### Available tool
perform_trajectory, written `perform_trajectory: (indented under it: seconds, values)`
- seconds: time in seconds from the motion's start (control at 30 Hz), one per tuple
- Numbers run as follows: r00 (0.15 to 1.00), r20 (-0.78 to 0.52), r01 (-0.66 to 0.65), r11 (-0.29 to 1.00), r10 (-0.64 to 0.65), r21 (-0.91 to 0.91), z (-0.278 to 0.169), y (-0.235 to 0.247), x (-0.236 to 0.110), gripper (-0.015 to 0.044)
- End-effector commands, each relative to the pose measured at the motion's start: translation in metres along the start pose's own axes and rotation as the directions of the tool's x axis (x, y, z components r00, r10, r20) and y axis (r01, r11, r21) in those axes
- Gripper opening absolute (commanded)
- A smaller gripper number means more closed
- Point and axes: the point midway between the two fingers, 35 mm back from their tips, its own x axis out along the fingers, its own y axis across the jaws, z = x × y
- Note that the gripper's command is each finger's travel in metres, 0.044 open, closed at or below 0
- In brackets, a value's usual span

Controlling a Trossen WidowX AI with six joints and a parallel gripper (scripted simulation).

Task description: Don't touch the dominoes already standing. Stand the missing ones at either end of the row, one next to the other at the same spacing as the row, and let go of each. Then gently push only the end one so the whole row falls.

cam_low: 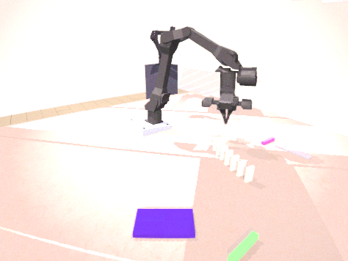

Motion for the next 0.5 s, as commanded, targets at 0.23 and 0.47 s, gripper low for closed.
perform_trajectory:
  seconds: [0.23,0.47]
  values:
    - [0.999,-0.003,0.034,0.999,-0.034,0.005,0.001,-0.015,0.059,0.0]
    - [0.999,-0.003,0.033,0.999,-0.033,0.005,0.001,-0.006,0.059,0.0]
